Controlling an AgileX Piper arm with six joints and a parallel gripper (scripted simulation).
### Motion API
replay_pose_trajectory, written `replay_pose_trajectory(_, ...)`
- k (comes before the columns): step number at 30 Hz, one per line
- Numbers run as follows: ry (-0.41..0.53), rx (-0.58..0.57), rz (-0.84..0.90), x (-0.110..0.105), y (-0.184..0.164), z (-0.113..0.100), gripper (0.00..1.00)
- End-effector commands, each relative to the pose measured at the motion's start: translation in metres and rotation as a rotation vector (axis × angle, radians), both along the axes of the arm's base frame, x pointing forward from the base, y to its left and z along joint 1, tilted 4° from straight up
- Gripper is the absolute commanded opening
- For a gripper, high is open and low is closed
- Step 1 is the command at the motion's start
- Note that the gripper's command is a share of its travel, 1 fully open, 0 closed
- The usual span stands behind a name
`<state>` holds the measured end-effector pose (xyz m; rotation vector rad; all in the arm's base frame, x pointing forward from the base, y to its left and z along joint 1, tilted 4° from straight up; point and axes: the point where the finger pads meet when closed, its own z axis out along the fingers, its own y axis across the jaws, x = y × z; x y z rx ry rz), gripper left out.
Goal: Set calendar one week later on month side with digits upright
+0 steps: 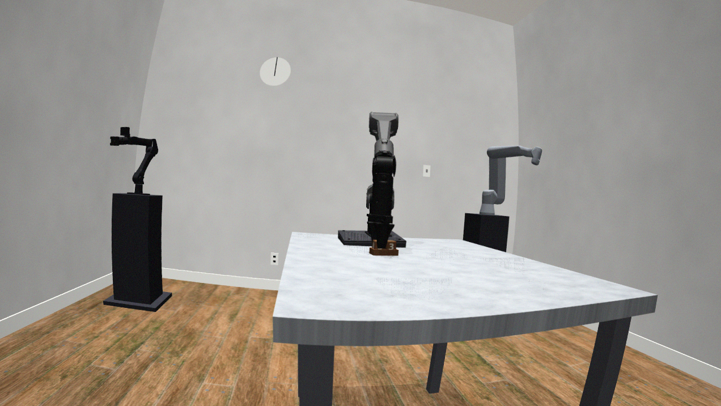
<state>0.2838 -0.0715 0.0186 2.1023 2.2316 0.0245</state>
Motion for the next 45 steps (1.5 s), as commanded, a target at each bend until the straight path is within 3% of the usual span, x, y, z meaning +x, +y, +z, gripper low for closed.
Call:
replay_pose_trajectory(1, 0.004, 0.000, -0.002, -0.001, 0.000, -0.001, 0.59)
replay_pose_trajectory(11, -0.003, -0.001, -0.001, 0.000, 0.000, 0.006, 0.59)
replay_pose_trajectory(19, -0.003, -0.001, 0.000, -0.001, 0.001, 0.029, 0.59)
replay_pose_trajectory(30, -0.003, -0.001, 0.000, -0.005, 0.003, 0.083, 0.59)
replay_pose_trajectory(39, 0.000, 0.000, -0.001, -0.006, 0.003, 0.090, 0.59)
replay_pose_trajectory(40, -0.001, 0.000, -0.001, -0.006, 0.003, 0.090, 1.00)
replay_pose_trajectory(45, -0.001, 0.000, -0.001, -0.006, 0.003, 0.090, 1.00)
